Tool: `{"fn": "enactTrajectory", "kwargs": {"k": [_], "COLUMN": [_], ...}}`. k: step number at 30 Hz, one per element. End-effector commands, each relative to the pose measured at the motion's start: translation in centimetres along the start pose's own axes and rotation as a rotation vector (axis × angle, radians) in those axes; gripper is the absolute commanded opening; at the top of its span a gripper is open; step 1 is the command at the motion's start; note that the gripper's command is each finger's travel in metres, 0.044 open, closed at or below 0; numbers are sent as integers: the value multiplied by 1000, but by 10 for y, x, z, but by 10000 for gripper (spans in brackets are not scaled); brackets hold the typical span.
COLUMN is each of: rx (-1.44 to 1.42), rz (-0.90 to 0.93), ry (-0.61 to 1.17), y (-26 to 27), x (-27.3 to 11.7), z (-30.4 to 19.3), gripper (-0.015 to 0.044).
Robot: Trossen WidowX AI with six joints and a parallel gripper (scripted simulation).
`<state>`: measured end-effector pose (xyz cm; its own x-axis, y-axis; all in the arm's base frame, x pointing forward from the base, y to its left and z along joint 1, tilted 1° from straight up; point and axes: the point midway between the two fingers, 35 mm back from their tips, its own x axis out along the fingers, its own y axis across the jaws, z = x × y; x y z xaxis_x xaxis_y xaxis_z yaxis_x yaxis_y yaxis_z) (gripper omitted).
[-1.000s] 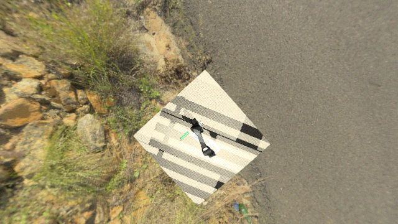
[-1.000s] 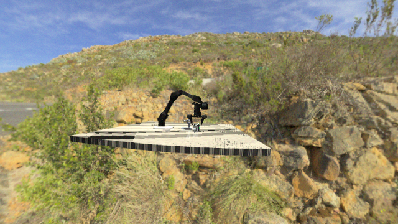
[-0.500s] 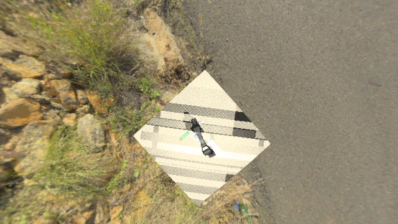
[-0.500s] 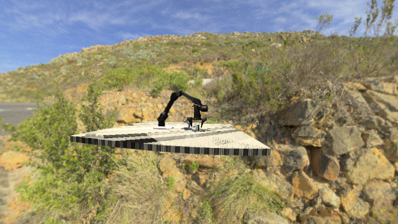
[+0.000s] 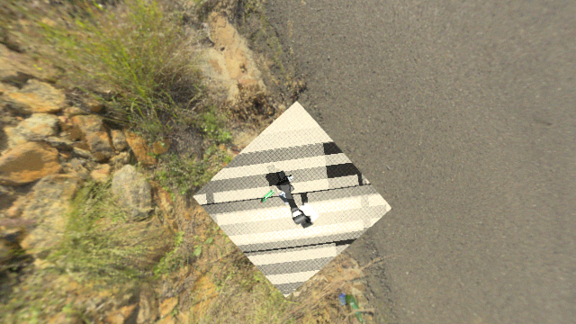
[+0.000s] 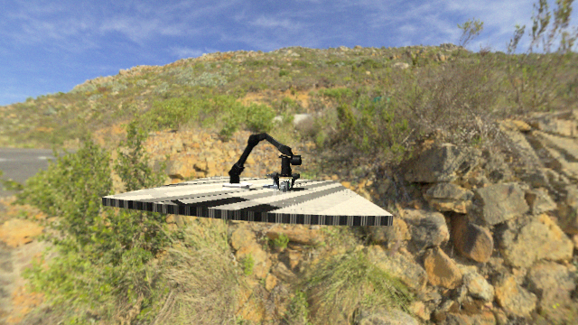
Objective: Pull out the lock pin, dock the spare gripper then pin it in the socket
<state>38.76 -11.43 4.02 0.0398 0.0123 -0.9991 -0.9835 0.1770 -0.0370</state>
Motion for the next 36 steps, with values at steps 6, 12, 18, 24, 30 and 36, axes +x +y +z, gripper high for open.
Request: {"fn": "enactTrajectory", "kwargs": {"k": [6,12,18,24,30,36], "rx": [2,2,2,2,2,-59], "rz": [3,3,3,3,3,13], "ry": [4,4,4,4,4,-2], "y": [1,1,0,0,0,2], "x": [2,2,-3,-27,-48,-42], "z": [0,0,0,0,0,0], "gripper": [230,170,52,0,0,0]}}
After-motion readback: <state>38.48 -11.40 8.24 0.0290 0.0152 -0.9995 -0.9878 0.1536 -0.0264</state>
